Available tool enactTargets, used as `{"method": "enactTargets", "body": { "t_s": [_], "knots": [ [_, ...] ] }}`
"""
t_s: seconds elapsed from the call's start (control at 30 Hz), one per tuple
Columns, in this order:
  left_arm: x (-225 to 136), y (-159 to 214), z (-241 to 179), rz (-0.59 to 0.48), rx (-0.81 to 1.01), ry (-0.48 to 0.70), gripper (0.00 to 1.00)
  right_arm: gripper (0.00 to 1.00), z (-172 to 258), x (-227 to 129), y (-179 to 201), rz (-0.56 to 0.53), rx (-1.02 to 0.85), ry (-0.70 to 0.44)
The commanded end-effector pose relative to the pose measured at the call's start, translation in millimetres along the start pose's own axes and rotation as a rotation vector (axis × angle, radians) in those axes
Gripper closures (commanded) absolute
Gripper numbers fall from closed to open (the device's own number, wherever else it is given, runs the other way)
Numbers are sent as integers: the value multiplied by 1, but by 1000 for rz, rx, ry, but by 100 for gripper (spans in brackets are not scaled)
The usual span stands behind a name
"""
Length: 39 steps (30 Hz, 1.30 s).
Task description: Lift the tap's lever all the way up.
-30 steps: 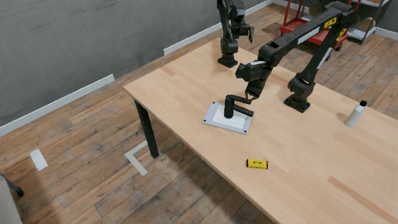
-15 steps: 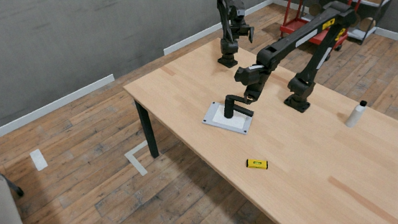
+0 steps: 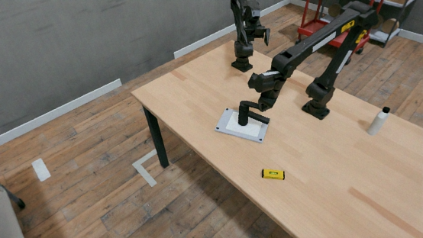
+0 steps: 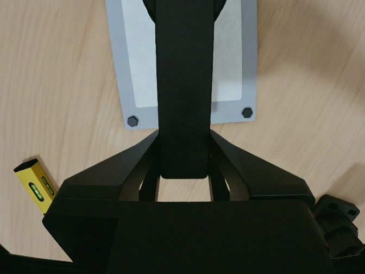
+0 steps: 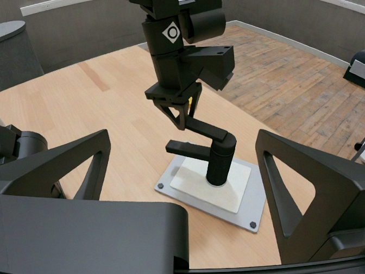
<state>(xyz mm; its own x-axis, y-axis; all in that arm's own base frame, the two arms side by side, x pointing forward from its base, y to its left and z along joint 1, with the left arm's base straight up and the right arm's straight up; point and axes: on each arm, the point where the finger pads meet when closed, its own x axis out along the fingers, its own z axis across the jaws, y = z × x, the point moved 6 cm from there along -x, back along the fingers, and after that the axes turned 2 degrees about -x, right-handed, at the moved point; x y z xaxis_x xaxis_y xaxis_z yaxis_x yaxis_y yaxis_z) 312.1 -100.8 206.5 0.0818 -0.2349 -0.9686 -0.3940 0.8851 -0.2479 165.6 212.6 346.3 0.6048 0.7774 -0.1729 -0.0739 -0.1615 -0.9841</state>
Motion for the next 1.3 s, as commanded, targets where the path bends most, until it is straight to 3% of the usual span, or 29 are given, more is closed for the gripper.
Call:
{"method": "enactTargets", "body": {
  "t_s": [0.0, 0.07, 0.1, 0.13, 0.2, 0.43, 0.57, 1.1, 1.27],
  "knots": [
    [-15, -9, 5, -41, 14, -47, 85, 0, 0, 0, -12, -22, 5, -1],
    [-15, -9, 5, -41, 14, -47, 85, 0, 0, 0, -12, -22, 5, -1],
    [-15, -9, 5, -41, 14, -47, 97, 0, 0, 0, -12, -22, 5, -1],
    [-15, -9, 4, -40, 14, -46, 100, 0, 0, 0, -12, -22, 5, -1],
    [-19, -17, 6, -20, 12, -40, 77, 0, 0, 0, -12, -22, 5, -1],
    [-26, -35, 4, 178, 4, -34, 77, 0, 0, 0, -12, -22, 5, -1],
    [-29, -41, 3, 234, 3, -37, 77, 0, 0, 0, -12, -22, 5, -1],
    [-36, -61, 2, 403, 1, -45, 77, 0, 0, 0, -12, -22, 5, -1],
    [-41, -61, 0, 390, 1, -52, 77, 0, 0, 0, -12, -22, 5, -1]
  ]
}}
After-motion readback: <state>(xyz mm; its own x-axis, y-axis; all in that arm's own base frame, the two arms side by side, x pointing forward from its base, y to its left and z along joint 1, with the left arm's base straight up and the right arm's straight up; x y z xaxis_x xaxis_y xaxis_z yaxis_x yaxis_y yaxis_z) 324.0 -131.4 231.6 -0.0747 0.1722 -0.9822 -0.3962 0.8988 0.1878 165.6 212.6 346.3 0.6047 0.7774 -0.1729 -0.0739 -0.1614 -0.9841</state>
